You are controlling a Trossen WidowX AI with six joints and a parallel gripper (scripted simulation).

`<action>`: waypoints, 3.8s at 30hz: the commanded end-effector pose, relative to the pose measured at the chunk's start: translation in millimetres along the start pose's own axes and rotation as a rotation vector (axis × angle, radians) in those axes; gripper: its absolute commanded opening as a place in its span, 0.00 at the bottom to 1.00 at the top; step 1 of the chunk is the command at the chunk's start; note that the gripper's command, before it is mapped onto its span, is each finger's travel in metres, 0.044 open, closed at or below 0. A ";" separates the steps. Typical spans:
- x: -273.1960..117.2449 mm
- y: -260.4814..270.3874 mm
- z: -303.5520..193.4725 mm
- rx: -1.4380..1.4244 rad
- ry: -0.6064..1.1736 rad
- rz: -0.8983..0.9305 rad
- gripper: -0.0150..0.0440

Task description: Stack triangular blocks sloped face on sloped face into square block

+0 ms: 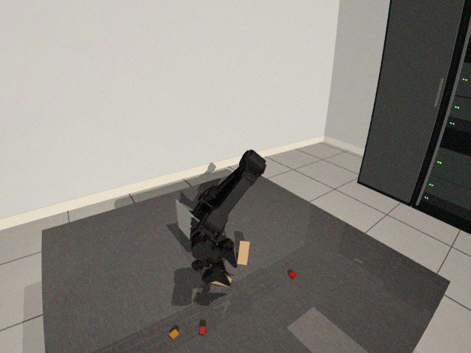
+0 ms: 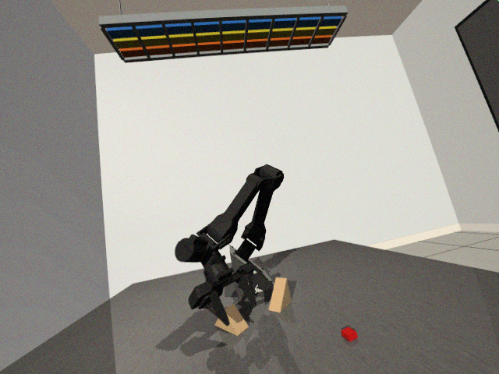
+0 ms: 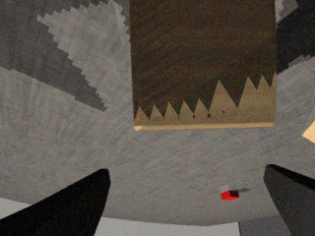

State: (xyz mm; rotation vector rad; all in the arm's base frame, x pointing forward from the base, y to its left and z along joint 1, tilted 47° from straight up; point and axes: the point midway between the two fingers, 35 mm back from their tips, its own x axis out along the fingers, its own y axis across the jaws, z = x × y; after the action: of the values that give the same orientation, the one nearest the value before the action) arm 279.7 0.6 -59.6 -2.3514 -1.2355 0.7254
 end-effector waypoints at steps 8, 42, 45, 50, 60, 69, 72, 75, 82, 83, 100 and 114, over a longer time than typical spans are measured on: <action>-27.4 9.3 -18.2 -0.003 -0.015 0.019 1.00; -110.0 0.2 76.5 0.003 0.116 0.012 1.00; -96.5 5.2 78.6 0.012 0.095 0.031 1.00; -69.2 12.2 79.3 0.019 0.074 0.061 1.00; -20.6 5.9 67.6 0.008 0.109 0.033 1.00; -9.7 -0.6 62.8 0.004 0.126 0.004 1.00; -9.7 -0.6 62.8 0.004 0.126 0.004 1.00; -9.7 -0.6 62.8 0.004 0.126 0.004 1.00; -10.5 0.2 63.3 0.000 0.124 0.007 0.69; -10.5 0.2 63.3 0.000 0.124 0.007 0.64; -15.8 2.8 60.1 0.001 0.119 0.014 0.25; -54.7 8.2 32.3 0.003 0.105 0.029 0.25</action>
State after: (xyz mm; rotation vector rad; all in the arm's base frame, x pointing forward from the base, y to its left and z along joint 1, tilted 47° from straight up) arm 238.6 -36.3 -83.3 -2.3666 -1.1566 0.6078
